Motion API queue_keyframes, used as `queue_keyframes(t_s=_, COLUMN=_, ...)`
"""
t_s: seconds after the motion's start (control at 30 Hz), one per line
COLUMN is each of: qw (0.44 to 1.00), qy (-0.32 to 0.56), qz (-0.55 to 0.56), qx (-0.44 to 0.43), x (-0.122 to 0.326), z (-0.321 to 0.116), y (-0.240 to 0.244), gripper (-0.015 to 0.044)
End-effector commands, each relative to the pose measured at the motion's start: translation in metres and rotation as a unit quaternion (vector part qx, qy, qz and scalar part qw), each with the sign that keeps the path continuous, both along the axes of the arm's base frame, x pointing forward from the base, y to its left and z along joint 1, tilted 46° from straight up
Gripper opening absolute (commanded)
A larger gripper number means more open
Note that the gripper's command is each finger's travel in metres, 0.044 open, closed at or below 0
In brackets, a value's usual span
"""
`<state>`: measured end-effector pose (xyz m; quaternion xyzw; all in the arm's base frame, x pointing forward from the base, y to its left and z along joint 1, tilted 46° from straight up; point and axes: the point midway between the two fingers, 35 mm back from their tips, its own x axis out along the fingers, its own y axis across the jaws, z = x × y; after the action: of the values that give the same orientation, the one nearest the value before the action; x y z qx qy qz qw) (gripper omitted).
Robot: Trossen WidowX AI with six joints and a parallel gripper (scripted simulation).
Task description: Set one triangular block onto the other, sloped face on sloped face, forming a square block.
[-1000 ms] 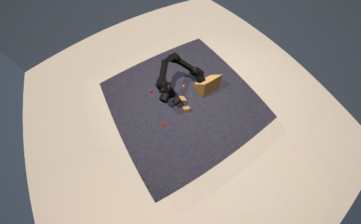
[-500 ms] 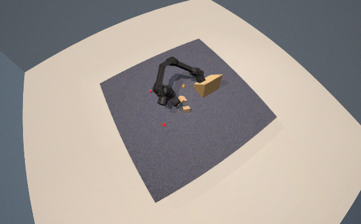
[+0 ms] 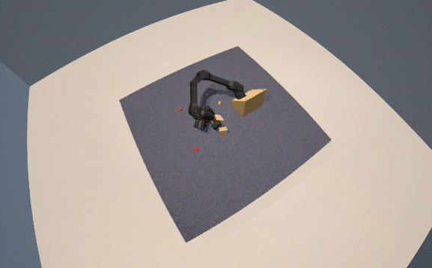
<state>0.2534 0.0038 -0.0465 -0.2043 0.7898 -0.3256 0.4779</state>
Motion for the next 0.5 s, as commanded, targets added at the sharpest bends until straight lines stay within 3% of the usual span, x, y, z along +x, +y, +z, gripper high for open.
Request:
queue_keyframes(t_s=0.0, qw=1.0, qy=0.001, qz=0.003, qx=0.0, x=0.0004, z=-0.0019, y=-0.0016, gripper=0.044)
queue_keyframes(t_s=0.13, qw=1.0, qy=0.001, qz=0.003, qx=0.0, x=0.0006, z=-0.0019, y=-0.0016, gripper=0.044)
queue_keyframes(t_s=0.37, qw=1.0, qy=0.001, qz=0.0, qx=0.0, x=-0.0002, z=-0.0014, y=-0.0008, gripper=0.0256)
queue_keyframes(t_s=0.47, qw=1.0, qy=0.001, qz=0.0, qx=0.0, x=-0.0002, z=-0.0014, y=-0.0008, gripper=0.0236)
